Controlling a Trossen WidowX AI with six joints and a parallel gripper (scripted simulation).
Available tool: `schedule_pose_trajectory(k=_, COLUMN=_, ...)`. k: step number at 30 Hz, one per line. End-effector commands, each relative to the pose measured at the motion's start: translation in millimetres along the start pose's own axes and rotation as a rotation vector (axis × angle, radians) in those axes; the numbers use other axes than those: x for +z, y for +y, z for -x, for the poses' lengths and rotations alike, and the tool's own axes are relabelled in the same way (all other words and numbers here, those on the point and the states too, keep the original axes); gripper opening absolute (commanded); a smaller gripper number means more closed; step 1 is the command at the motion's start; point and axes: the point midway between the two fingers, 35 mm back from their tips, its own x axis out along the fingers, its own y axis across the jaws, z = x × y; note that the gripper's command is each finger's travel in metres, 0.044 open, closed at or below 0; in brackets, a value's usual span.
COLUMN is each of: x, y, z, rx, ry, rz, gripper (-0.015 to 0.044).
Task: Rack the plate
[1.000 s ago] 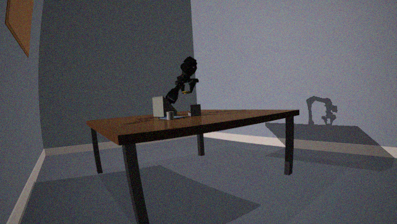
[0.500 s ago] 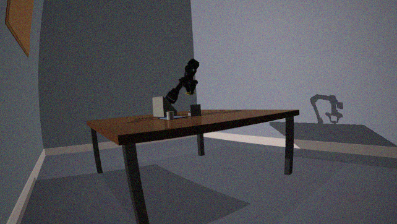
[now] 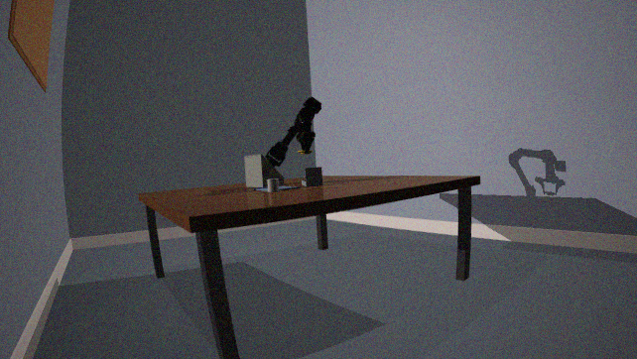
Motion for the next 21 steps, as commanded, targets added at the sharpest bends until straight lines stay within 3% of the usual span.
schedule_pose_trajectory(k=1, x=4.9, y=-4.4, z=-10.9, rx=-0.022, ry=-0.077, rz=0.024, gripper=0.0)
schedule_pose_trajectory(k=21, x=33.9, y=-13.8, z=-53.1, rx=-0.053, ry=-0.497, rz=0.215, gripper=0.0)
